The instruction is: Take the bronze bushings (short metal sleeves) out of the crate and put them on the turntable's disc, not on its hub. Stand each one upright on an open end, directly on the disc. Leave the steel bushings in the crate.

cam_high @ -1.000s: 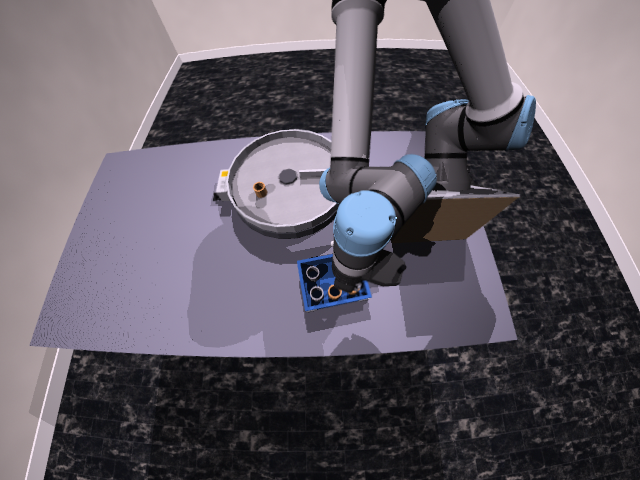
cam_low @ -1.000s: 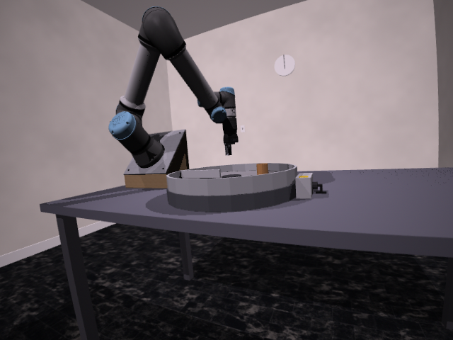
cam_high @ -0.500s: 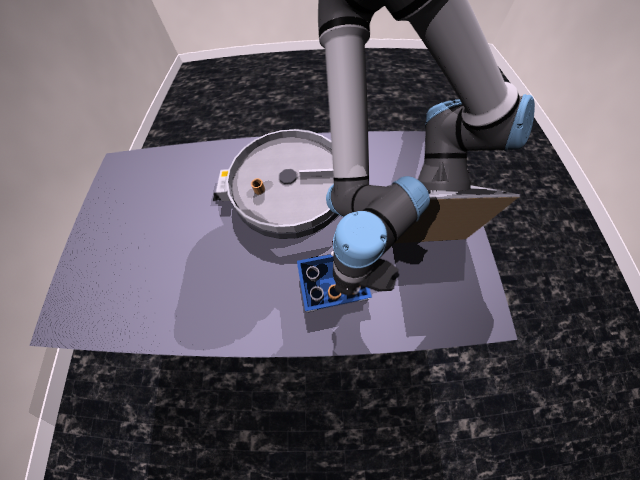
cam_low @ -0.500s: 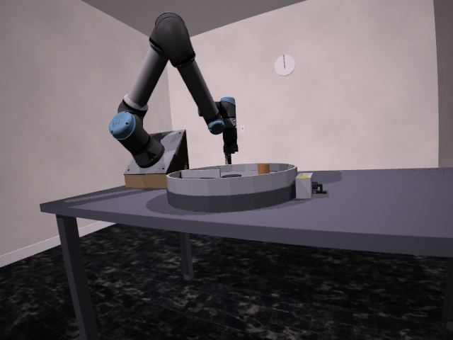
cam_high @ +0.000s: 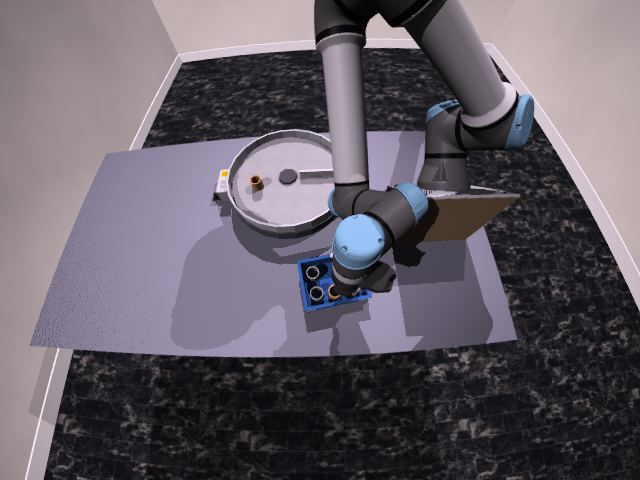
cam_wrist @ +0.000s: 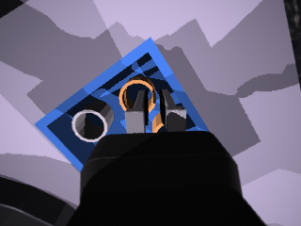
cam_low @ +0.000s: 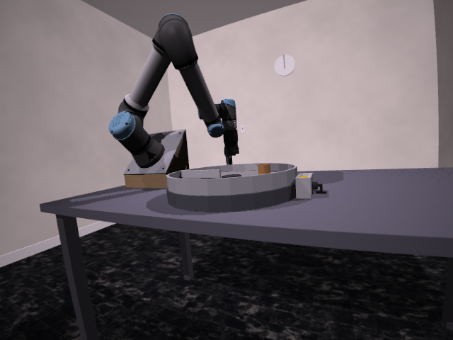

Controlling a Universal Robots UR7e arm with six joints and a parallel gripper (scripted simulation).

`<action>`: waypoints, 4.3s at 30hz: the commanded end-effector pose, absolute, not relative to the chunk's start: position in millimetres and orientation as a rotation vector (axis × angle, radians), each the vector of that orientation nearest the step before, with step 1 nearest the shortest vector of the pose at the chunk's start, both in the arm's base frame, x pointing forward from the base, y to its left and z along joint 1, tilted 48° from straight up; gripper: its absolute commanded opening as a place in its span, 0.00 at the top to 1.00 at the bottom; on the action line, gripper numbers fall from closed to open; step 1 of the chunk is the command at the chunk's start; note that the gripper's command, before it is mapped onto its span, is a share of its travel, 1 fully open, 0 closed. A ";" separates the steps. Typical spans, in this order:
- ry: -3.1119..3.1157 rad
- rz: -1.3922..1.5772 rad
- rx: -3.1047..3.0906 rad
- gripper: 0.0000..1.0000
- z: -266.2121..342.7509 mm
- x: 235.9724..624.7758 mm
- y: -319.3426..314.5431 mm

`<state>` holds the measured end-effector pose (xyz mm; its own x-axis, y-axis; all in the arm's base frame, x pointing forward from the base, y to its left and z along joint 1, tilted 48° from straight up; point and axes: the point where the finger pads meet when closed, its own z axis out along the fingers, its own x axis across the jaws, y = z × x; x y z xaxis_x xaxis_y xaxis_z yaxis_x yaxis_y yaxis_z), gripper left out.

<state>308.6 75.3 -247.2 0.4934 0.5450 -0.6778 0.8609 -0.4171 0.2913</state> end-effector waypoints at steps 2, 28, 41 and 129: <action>1.153 -0.659 2.115 0.64 -247.5 307.1 74.2; 1.152 -0.661 2.115 0.64 -247.2 305.4 72.3; 1.153 -0.659 2.115 0.64 -247.2 305.9 72.8; 1.153 -0.662 2.115 0.64 -265.7 301.4 52.1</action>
<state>304.7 60.2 -259.3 0.4931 0.5444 -0.6786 0.8609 -0.4176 0.2906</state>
